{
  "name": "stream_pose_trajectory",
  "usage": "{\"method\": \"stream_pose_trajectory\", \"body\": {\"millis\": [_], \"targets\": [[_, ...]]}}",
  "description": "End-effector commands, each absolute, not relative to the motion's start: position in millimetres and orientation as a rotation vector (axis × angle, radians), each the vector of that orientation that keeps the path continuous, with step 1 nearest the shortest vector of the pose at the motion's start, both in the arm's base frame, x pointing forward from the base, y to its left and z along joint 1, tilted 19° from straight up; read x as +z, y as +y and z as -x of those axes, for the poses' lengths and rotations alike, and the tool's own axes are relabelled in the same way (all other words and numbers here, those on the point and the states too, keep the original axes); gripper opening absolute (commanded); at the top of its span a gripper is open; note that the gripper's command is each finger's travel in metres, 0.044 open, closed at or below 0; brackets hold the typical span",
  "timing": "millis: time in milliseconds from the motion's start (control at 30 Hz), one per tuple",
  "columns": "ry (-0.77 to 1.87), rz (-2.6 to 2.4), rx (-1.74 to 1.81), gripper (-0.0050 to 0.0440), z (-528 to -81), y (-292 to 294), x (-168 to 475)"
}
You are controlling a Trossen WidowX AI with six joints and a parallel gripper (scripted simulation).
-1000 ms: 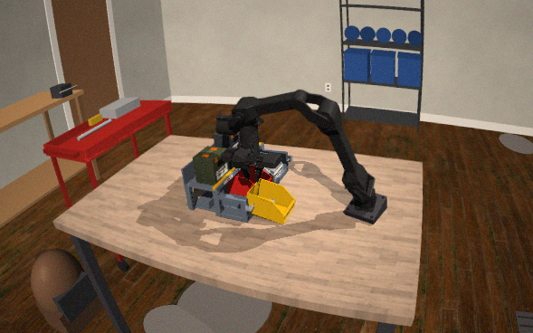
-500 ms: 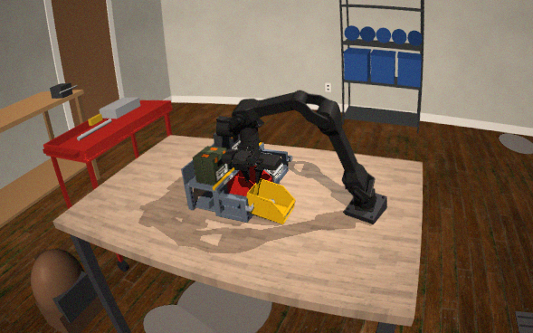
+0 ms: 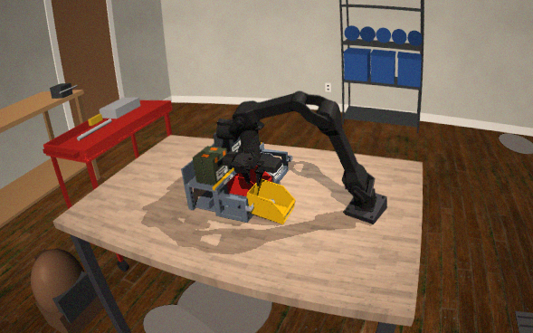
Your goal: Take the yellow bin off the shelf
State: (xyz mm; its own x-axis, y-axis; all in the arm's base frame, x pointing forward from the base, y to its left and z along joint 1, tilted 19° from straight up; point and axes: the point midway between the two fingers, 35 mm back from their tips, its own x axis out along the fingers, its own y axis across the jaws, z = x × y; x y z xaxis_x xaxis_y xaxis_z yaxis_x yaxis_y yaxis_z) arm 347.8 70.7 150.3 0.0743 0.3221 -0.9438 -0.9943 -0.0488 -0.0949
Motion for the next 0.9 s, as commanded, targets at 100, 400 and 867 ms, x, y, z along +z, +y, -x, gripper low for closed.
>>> {"method": "stream_pose_trajectory", "body": {"millis": [100,400,867], "targets": [[0.862,1.060,1.314,0.0150,-348,74,148],[0.862,1.060,1.314,0.0150,-348,74,148],[0.862,1.060,1.314,0.0150,-349,77,140]]}}
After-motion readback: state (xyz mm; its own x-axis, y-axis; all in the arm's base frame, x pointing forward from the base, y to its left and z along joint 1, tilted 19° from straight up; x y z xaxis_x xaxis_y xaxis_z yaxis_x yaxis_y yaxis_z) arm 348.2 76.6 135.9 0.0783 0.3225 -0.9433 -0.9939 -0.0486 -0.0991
